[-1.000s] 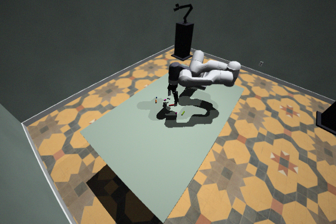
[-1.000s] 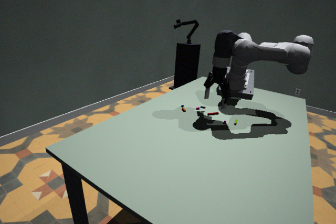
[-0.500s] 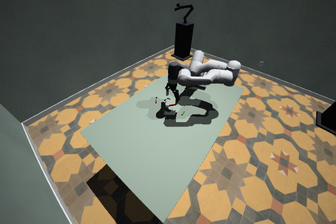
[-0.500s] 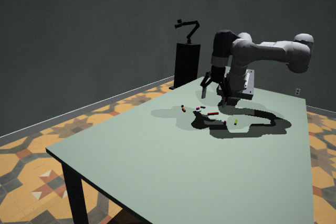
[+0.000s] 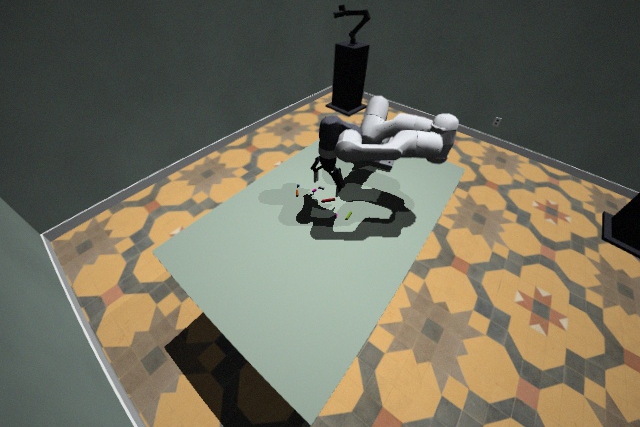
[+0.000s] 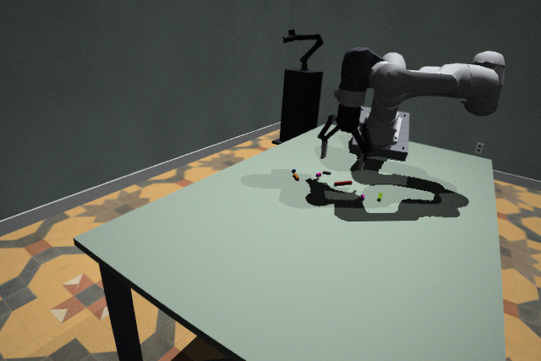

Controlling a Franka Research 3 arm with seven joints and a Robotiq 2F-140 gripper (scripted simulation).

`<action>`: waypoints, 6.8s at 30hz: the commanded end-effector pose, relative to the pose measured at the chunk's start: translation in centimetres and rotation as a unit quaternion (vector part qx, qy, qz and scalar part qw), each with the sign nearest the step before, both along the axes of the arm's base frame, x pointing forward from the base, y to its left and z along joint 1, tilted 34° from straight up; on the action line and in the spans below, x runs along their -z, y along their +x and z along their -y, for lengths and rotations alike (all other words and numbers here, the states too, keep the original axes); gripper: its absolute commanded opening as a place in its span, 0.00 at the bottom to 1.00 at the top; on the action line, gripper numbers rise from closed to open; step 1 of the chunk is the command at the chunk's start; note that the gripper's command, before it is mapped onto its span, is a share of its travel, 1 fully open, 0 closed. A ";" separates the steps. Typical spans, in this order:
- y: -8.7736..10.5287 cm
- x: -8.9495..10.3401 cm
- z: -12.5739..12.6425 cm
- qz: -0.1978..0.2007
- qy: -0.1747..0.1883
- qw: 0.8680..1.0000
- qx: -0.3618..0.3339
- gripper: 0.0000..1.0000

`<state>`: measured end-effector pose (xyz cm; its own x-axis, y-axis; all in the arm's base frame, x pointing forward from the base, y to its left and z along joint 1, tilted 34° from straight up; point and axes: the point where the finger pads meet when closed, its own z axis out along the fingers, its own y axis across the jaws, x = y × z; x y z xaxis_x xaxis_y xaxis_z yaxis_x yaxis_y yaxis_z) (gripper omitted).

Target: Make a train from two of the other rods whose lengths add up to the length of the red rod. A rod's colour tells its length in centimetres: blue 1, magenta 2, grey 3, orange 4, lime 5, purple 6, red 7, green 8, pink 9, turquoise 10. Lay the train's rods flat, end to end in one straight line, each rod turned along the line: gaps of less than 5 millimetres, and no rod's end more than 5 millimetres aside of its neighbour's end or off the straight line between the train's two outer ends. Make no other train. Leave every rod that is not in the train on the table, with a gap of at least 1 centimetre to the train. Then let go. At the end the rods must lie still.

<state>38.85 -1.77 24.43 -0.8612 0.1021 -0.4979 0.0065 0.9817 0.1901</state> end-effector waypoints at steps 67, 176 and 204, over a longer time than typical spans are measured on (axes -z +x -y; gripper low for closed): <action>-2.5 1.4 4.3 0.090 -0.265 0.852 -0.442 1.00; -4.4 2.5 6.9 0.146 -0.427 0.566 -0.690 0.15; -2.7 5.2 6.3 0.147 -0.427 0.566 -0.690 0.15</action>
<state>35.75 -7.83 19.45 0.3005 -0.9536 -0.0175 -0.7952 -0.2404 -0.5567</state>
